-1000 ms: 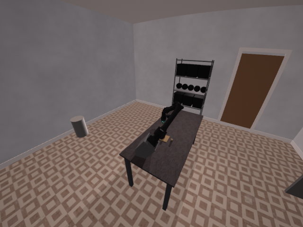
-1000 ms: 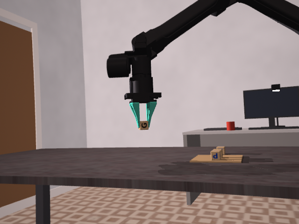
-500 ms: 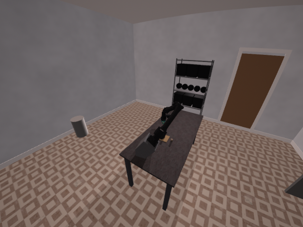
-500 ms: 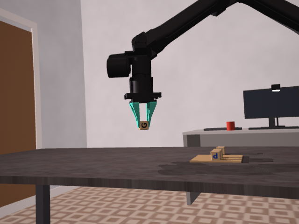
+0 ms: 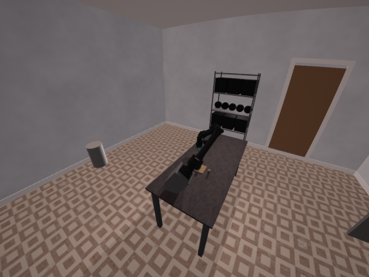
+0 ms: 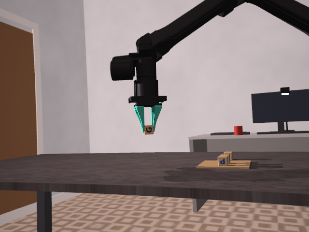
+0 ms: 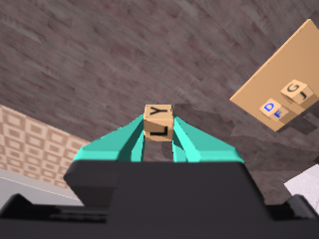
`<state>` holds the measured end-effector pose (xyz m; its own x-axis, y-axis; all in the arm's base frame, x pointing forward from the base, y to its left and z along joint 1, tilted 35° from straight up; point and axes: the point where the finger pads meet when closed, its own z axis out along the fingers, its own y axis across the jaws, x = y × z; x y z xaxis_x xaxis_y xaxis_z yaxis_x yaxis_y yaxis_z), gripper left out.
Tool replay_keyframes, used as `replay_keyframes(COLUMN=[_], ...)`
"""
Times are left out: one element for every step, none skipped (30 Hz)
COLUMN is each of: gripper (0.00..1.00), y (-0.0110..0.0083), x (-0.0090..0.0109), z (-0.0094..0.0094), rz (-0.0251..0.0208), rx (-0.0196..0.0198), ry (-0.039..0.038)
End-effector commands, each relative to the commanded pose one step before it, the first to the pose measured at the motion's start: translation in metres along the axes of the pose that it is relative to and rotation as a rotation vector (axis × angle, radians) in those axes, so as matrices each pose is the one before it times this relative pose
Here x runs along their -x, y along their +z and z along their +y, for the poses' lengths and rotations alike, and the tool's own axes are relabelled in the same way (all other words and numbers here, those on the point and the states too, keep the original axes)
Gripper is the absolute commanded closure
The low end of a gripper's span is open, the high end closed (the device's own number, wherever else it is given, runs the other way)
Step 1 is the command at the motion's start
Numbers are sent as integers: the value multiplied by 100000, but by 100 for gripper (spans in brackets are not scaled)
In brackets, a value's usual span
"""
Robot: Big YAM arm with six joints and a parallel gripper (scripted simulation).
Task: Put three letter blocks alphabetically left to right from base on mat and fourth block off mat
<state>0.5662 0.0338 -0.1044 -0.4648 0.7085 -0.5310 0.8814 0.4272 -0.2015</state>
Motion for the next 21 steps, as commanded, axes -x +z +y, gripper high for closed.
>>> replay_keyframes(gripper=[80, 80, 80, 80, 80, 80, 80, 80, 80, 80, 80, 80, 80, 80, 80, 80, 80, 80, 80, 80, 80], y=[519, 0, 0, 0, 0, 0, 0, 120, 248, -846, -867, -29, -36, -41, -43, -42, -37, -30, 0, -21, 0], x=[-647, 0, 0, 0, 0, 0, 0, -50, 296, 1250, 861, 302, 399, 491, 572, 638, 686, 715, 0, 724, 0], z=[0, 0, 0, 0, 0, 0, 0, -178, -196, 46, -232, -695, -935, -1170, -1387, -1574, -1721, -1820, 0, -1866, 0], rz=[310, 0, 0, 0, 0, 0, 0, 82, 57, -496, -356, 15, 15, 12, 4, -8, -24, -42, 0, -61, 0], rx=[-1029, 0, 0, 0, 0, 0, 0, -281, -2, 2178, 1497, -30, -42, -54, -66, -78, -87, -94, 0, -98, 0], ry=[-692, 0, 0, 0, 0, 0, 0, 41, 1545, 3095, 2190, 1665, 2223, 2759, 3240, 3641, 3941, 4127, 0, 4188, 0])
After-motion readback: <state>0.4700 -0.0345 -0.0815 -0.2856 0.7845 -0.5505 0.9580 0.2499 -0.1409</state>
